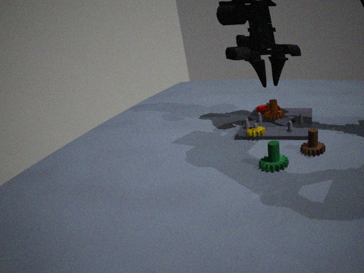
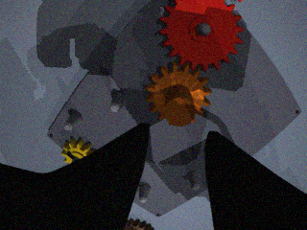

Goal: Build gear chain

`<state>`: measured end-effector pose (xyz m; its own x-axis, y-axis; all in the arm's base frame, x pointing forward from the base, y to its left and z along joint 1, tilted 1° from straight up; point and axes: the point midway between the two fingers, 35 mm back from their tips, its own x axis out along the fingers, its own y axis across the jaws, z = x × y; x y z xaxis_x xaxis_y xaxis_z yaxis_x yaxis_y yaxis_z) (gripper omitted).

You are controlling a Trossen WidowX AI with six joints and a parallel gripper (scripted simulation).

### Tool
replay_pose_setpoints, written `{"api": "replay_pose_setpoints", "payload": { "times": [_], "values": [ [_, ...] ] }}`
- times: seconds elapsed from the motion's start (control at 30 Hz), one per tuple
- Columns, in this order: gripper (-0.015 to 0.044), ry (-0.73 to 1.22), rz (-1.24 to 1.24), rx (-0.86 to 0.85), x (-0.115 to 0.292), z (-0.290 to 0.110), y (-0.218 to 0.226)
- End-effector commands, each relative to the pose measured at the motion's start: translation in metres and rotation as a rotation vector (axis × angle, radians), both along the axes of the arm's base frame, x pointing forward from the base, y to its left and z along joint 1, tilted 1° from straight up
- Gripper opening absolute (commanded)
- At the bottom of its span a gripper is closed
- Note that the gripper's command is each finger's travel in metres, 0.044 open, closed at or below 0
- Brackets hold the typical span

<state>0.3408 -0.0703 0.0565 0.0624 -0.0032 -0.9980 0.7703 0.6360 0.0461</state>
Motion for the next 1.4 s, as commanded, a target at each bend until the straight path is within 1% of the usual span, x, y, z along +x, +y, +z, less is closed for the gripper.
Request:
{"api": "replay_pose_setpoints", "payload": {
  "times": [0.0, 0.07, 0.13, 0.33, 0.37, 0.5, 0.57, 0.83, 1.07, 1.37],
  "values": [
    [0.0166, 0.001, 0.008, -0.001, -0.001, 0.000, 0.001],
    [0.0219, 0.013, 0.071, -0.010, -0.006, 0.000, 0.012],
    [0.0271, 0.032, 0.194, -0.027, -0.016, 0.000, 0.032],
    [0.0429, 0.030, 0.724, -0.043, -0.052, -0.002, 0.114],
    [0.0440, 0.027, 0.819, -0.044, -0.059, -0.003, 0.127],
    [0.0440, 0.012, 1.200, -0.050, -0.097, -0.006, 0.175],
    [0.0440, 0.007, 1.326, -0.051, -0.114, -0.008, 0.185],
    [0.0440, 0.007, 1.342, -0.051, -0.119, -0.009, 0.185],
    [0.0440, 0.007, 1.342, -0.051, -0.118, -0.031, 0.185],
    [0.0440, 0.007, 1.342, -0.051, -0.117, -0.039, 0.185]
  ]
}}
